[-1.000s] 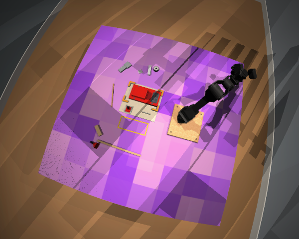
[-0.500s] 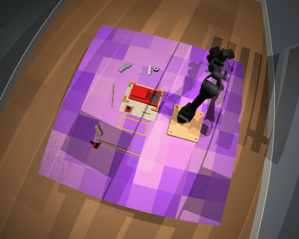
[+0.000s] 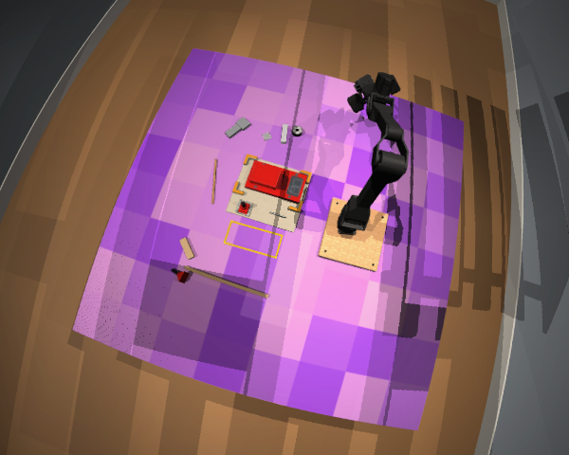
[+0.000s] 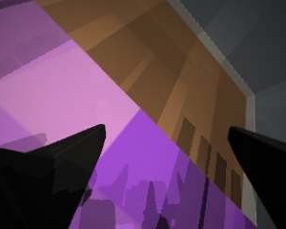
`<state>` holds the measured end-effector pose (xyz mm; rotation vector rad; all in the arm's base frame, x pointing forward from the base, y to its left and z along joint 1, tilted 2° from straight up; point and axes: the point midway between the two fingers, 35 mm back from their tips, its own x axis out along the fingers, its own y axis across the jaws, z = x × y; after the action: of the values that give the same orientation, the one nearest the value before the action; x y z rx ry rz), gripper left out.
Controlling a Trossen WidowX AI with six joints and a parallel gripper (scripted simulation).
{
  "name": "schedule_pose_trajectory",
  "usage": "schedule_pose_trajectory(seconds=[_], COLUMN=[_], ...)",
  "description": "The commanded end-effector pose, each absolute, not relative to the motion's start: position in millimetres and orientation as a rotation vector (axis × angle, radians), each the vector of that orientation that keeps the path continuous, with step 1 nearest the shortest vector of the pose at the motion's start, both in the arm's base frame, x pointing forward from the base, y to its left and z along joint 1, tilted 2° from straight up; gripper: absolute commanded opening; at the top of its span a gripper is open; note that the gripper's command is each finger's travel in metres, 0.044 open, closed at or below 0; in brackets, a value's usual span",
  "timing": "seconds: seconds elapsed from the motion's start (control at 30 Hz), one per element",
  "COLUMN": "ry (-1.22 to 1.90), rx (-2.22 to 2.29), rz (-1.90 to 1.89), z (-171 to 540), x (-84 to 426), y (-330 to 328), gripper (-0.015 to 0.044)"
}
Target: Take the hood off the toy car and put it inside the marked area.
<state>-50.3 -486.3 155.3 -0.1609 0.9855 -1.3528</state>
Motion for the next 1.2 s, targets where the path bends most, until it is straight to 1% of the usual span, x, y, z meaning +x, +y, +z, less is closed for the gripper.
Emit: schedule_pose_trajectory(seconds=[0.0, 0.07, 0.2, 0.33, 0.5, 0.7, 0.93, 1.1, 1.17], ry=[0.961, 0.955, 0.963, 1.004, 1.075, 1.19, 1.366, 1.519, 1.561], rx=[-0.092, -0.05, -0.004, 0.054, 0.114, 0.168, 0.192, 0.177, 0.167], rz=[-1.247, -1.193, -1.113, -0.968, -0.79, -0.579, -0.348, -0.196, -0.16], z=[147, 142, 135, 125, 115, 108, 107, 114, 117], x=[-1, 24, 58, 114, 178, 242, 290, 305, 306], y=[-483, -478, -468, -446, -406, -340, -246, -172, -154], gripper=[0.044, 0.044, 0.044, 0.044, 0.044, 0.044, 0.044, 0.044, 0.044])
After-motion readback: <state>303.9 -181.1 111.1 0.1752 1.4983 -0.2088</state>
